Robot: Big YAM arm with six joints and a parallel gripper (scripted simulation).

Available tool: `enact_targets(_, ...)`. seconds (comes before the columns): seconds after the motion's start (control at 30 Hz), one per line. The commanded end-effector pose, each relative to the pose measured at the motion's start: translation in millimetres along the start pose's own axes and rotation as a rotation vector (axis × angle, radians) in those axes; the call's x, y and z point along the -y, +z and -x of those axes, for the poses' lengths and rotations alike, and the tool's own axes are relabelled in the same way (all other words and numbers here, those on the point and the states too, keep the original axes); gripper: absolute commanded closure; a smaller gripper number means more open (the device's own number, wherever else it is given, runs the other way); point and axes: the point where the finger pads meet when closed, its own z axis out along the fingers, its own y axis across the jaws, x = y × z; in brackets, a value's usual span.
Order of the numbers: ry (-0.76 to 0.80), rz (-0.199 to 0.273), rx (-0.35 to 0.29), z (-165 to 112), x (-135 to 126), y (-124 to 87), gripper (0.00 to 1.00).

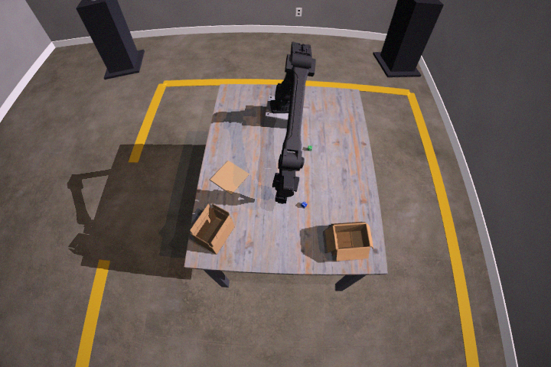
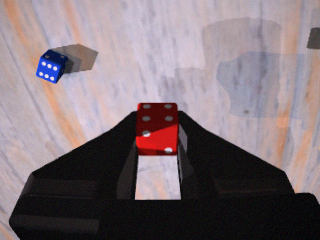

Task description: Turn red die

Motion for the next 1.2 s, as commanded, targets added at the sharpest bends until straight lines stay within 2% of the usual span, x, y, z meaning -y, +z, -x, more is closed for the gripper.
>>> enact_targets(0.0, -0.004, 0.005, 0.017, 6, 2, -4, 0.85)
enact_targets(0.1, -0.001, 0.004, 0.017, 6, 4, -4, 0.85)
enact_targets(0.17, 0.011, 0.003, 0.019, 5, 17, -3, 0.85)
enact_targets(0.27, 0.064, -0.003, 0.034, 5, 66, -9, 0.85)
enact_targets(0.3, 0.065, -0.003, 0.027, 4, 66, -9, 0.85)
enact_targets(0.33, 0.091, -0.005, 0.042, 3, 88, -12, 0.85)
enact_targets(0.4, 0.093, -0.004, 0.029, 2, 90, -14, 0.85)
enact_targets(0.47, 0.158, -0.009, 0.043, -6, 140, -10, 0.85)
enact_targets(0.53, 0.158, -0.009, 0.043, -6, 140, -10, 0.85)
enact_targets(0.6, 0.227, -0.008, 0.042, -24, 203, -10, 0.85)
enact_targets(0.63, 0.227, -0.008, 0.04, -24, 204, -10, 0.85)
enact_targets(0.7, 0.288, -0.011, 0.04, -44, 251, -9, 0.85)
enact_targets(0.73, 0.289, -0.008, 0.031, -47, 251, -9, 0.85)
enact_targets(0.83, 0.343, -0.009, 0.039, -66, 291, -7, 0.85)
enact_targets(0.9, 0.355, -0.005, 0.03, -73, 298, -7, 0.85)
enact_targets(0.97, 0.326, -0.011, 0.051, -58, 290, -13, 0.85)
enact_targets(1.1, 0.328, -0.008, 0.043, -67, 287, -5, 0.85)
enact_targets(1.17, 0.328, -0.012, 0.066, -66, 287, -5, 0.85)
